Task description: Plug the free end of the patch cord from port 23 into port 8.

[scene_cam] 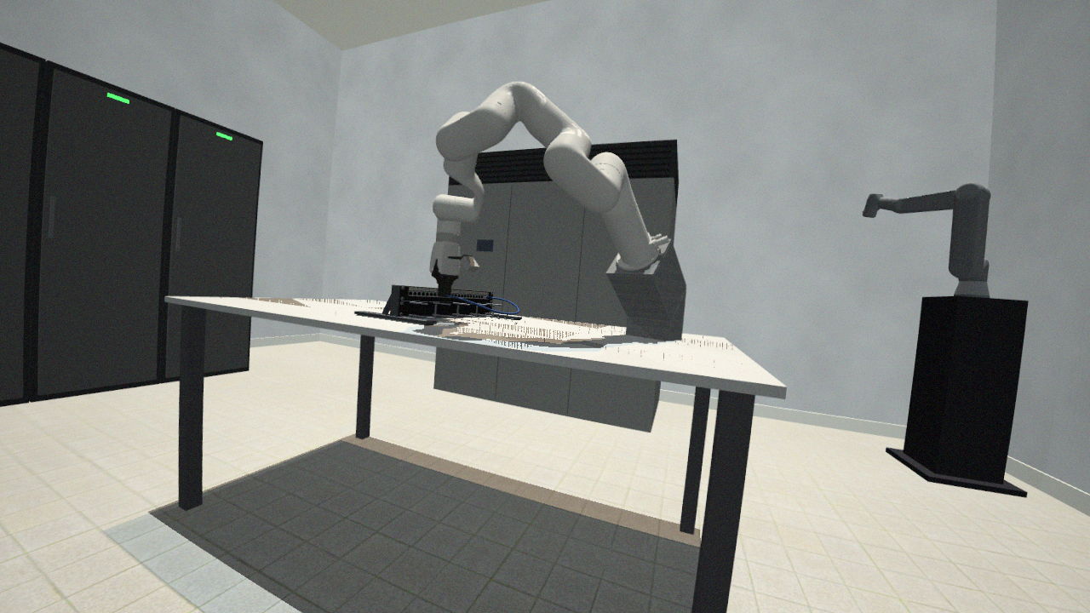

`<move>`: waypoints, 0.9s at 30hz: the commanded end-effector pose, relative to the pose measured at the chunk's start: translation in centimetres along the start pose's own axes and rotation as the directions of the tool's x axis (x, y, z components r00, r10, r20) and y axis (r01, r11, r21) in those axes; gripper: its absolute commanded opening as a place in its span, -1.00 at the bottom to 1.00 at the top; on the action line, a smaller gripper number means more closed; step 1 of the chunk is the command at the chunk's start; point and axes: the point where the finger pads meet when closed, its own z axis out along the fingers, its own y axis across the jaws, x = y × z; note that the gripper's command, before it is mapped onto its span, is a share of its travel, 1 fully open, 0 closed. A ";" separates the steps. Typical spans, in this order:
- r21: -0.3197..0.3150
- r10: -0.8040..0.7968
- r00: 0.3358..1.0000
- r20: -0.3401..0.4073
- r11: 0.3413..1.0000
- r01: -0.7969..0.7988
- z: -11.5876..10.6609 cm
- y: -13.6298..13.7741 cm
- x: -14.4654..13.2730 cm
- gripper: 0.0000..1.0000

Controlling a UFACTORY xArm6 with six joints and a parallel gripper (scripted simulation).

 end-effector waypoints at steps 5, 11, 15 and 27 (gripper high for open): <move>0.001 -0.001 1.000 0.004 1.000 0.001 -0.2 0.0 -0.2 -1.00; 0.001 -0.001 1.000 0.004 1.000 0.001 -0.2 0.0 -0.3 -1.00; 0.001 -0.001 1.000 0.004 1.000 0.001 -0.2 0.0 -0.4 -1.00; 0.001 -0.001 1.000 0.004 1.000 0.001 -0.2 0.0 -0.4 -1.00</move>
